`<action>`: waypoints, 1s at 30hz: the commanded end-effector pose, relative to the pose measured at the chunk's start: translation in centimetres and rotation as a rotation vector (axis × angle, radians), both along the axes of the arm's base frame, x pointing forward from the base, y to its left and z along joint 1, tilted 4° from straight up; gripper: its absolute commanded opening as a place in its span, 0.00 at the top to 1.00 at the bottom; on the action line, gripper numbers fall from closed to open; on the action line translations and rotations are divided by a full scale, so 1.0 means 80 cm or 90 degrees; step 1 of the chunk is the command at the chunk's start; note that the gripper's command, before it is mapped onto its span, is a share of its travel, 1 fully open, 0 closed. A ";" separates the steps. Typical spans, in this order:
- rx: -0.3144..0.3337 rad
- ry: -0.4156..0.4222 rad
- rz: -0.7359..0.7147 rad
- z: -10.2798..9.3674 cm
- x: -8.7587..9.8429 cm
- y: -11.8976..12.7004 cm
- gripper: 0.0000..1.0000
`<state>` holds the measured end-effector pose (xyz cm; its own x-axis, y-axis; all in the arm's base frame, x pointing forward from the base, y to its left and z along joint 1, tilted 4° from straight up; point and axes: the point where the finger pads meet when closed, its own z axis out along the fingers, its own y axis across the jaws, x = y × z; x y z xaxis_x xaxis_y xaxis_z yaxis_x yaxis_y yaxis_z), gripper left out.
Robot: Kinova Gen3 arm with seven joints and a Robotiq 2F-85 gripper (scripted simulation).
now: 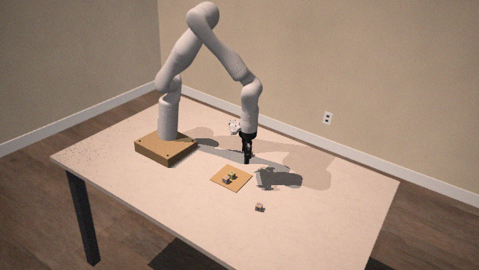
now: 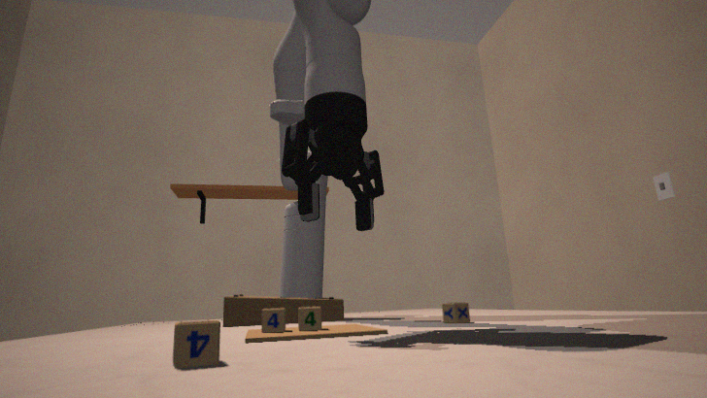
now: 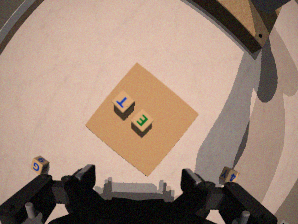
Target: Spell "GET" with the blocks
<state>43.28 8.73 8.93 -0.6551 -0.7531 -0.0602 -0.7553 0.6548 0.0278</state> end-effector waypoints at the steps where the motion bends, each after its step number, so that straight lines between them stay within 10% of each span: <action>1: 0.002 -0.003 0.000 0.000 0.004 -0.024 0.00; 30: 0.002 -0.003 0.000 -0.001 0.006 -0.043 0.00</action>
